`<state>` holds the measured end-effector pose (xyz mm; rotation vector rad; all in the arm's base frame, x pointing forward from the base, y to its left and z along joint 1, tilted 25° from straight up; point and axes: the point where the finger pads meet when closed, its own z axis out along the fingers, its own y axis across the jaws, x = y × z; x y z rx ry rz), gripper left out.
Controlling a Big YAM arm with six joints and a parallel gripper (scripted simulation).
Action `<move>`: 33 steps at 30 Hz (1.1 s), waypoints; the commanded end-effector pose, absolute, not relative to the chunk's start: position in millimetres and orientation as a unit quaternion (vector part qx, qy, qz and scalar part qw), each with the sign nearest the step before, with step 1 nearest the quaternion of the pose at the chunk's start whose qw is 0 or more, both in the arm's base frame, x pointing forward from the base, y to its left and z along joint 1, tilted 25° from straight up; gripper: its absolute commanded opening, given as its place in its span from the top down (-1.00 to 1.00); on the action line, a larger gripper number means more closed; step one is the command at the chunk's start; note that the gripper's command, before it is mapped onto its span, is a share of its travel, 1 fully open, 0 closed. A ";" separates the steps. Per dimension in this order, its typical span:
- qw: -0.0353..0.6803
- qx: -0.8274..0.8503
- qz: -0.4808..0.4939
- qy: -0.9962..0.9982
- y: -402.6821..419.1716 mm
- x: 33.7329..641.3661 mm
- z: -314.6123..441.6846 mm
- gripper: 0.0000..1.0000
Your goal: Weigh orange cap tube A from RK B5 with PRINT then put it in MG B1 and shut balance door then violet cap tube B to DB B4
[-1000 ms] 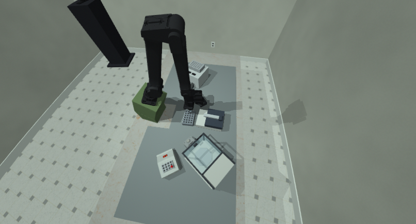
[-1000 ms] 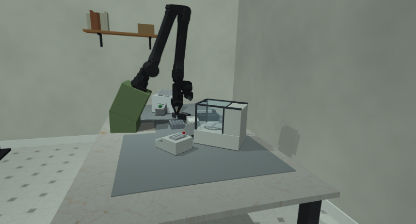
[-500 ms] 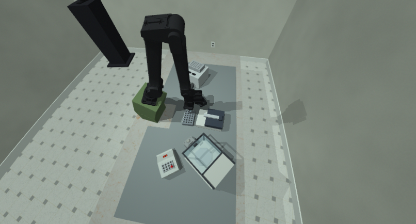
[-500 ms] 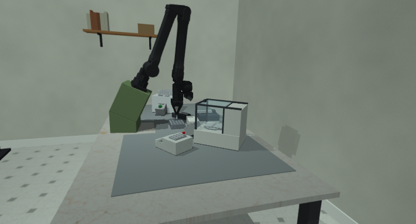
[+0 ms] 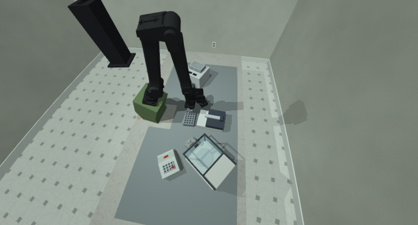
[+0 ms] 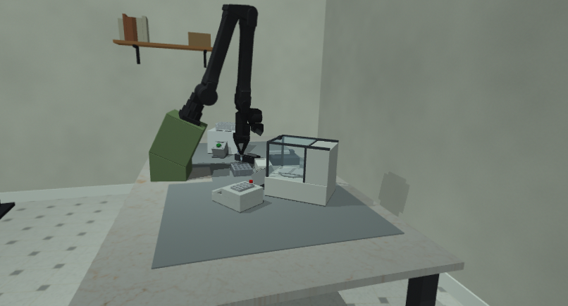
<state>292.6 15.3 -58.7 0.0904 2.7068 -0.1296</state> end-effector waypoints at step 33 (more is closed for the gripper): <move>0.219 0.035 -0.046 0.974 18.4 286.1 -33.9 0.82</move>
